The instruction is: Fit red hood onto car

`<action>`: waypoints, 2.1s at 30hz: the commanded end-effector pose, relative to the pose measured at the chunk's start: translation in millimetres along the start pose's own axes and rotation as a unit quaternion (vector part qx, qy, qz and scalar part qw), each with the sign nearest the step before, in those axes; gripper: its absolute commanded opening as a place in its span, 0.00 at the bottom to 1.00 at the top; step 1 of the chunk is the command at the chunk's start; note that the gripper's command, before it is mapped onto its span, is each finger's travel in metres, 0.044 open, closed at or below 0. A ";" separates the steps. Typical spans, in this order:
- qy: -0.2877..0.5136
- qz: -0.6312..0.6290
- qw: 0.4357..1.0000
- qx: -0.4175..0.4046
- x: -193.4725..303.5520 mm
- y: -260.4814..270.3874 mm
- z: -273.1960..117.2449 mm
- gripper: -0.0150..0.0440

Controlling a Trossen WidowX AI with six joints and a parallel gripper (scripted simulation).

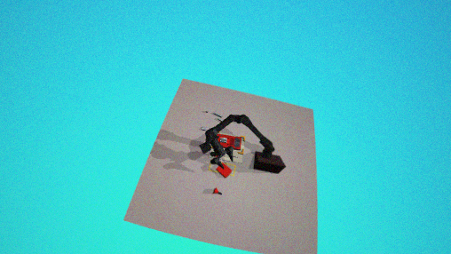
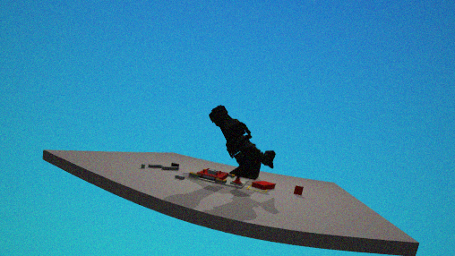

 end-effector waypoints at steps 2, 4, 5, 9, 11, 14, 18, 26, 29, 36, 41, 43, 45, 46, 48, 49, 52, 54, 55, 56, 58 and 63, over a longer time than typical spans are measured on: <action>-0.003 0.093 0.996 -0.005 14.4 3.8 -22.1 1.00; -0.003 0.097 0.995 -0.005 14.9 4.0 -22.9 1.00; -0.003 0.097 0.995 -0.005 14.9 4.0 -22.9 1.00; -0.003 0.097 0.995 -0.005 14.9 4.0 -22.9 1.00; -0.003 0.097 0.995 -0.005 14.9 4.0 -22.9 1.00; -0.003 0.097 0.995 -0.005 14.9 4.0 -22.9 1.00; -0.003 0.097 0.995 -0.005 14.9 4.0 -22.9 1.00; -0.003 0.097 0.995 -0.005 14.9 4.0 -22.9 1.00; -0.003 0.097 0.995 -0.005 14.9 4.0 -22.9 1.00; -0.003 0.097 0.995 -0.005 14.9 4.0 -22.9 1.00; -0.003 0.097 0.995 -0.005 14.9 4.0 -22.9 1.00; -0.003 0.097 0.995 -0.005 14.9 4.0 -22.9 1.00; -0.003 0.097 0.995 -0.005 14.9 4.0 -22.9 1.00; -0.003 0.097 0.995 -0.005 14.9 4.0 -22.9 1.00; -0.003 0.097 0.995 -0.005 14.9 4.0 -22.9 1.00; -0.003 0.097 0.995 -0.005 14.9 4.0 -22.9 1.00; -0.003 0.097 0.995 -0.005 14.9 4.0 -22.9 1.00; -0.003 0.097 0.995 -0.005 14.9 4.0 -22.9 1.00; -0.003 0.097 0.995 -0.005 14.9 4.0 -22.9 1.00; -0.003 0.097 0.995 -0.005 14.9 4.0 -22.9 1.00; -0.003 0.097 0.995 -0.005 14.9 4.0 -22.9 1.00; -0.003 0.097 0.995 -0.005 14.9 4.0 -22.9 1.00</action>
Point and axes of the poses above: the point midway between the two fingers, 35 mm back from their tips, its own z axis out along the fingers, its own y axis across the jaws, x = y × z, the point moved 8 cm from there along -z, back along the fingers, and after that the axes turned 12 degrees about -z, right-handed, at the moved point
